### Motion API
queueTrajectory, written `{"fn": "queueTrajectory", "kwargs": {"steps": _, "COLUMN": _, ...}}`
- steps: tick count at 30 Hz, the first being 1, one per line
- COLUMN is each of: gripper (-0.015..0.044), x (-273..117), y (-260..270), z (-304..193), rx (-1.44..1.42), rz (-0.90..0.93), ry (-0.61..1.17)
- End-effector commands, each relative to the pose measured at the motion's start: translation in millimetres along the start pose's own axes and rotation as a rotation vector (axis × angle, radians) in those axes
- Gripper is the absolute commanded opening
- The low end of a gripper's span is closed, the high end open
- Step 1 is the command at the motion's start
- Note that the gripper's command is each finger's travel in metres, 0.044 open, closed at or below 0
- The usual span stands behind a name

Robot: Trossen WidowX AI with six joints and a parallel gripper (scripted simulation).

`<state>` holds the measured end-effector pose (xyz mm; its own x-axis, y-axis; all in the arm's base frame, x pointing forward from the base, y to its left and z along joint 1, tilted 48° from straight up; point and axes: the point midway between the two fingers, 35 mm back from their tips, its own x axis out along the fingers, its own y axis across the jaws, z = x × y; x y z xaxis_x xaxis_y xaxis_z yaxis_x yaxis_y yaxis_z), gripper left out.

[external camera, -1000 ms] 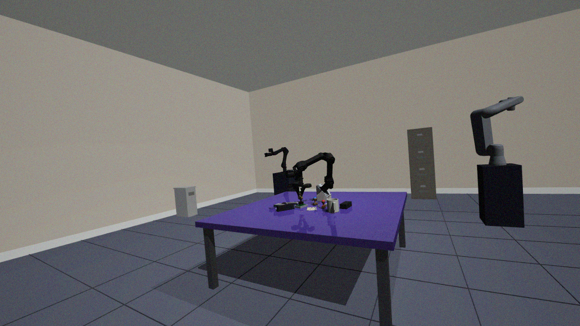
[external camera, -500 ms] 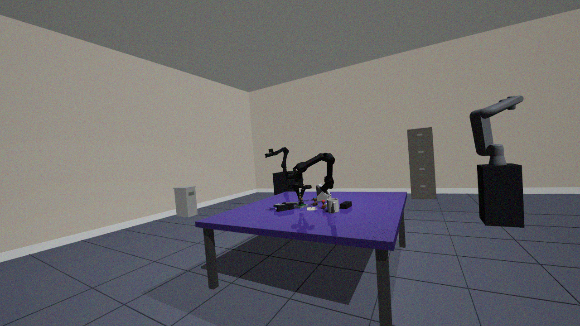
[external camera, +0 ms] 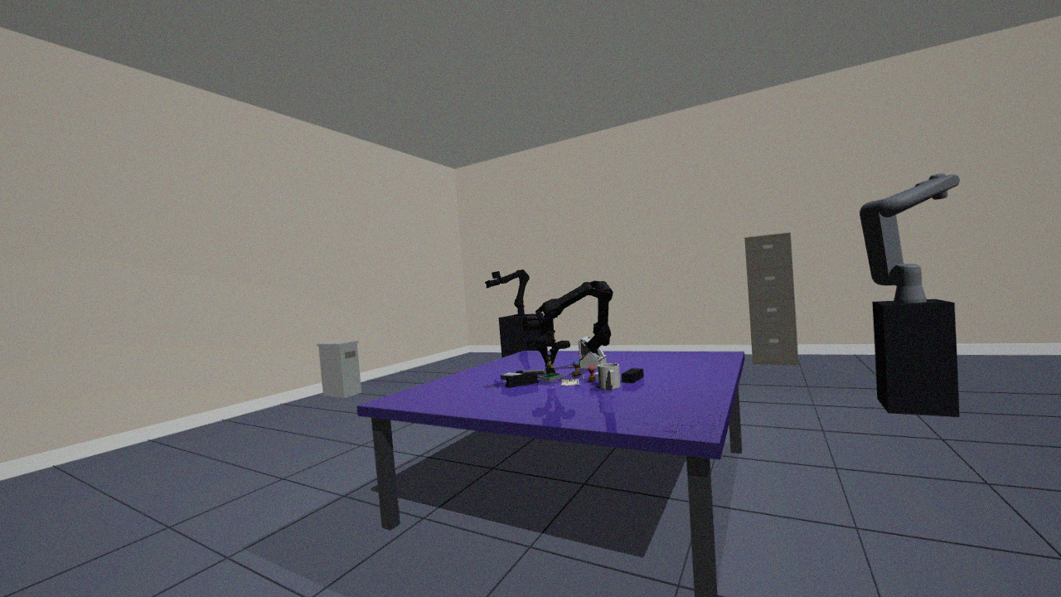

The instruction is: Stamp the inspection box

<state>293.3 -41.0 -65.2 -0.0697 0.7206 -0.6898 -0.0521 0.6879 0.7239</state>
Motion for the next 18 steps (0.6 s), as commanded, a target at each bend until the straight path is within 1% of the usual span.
{"fn": "queueTrajectory", "kwargs": {"steps": 1, "gripper": 0.0000, "x": 5, "y": 1, "z": -1, "rx": 0.007, "rz": 0.006, "ry": 0.002}}
{"fn": "queueTrajectory", "kwargs": {"steps": 18, "gripper": 0.0000, "x": 16, "y": 1, "z": -2, "rx": 0.006, "rz": 0.007, "ry": 0.002}}
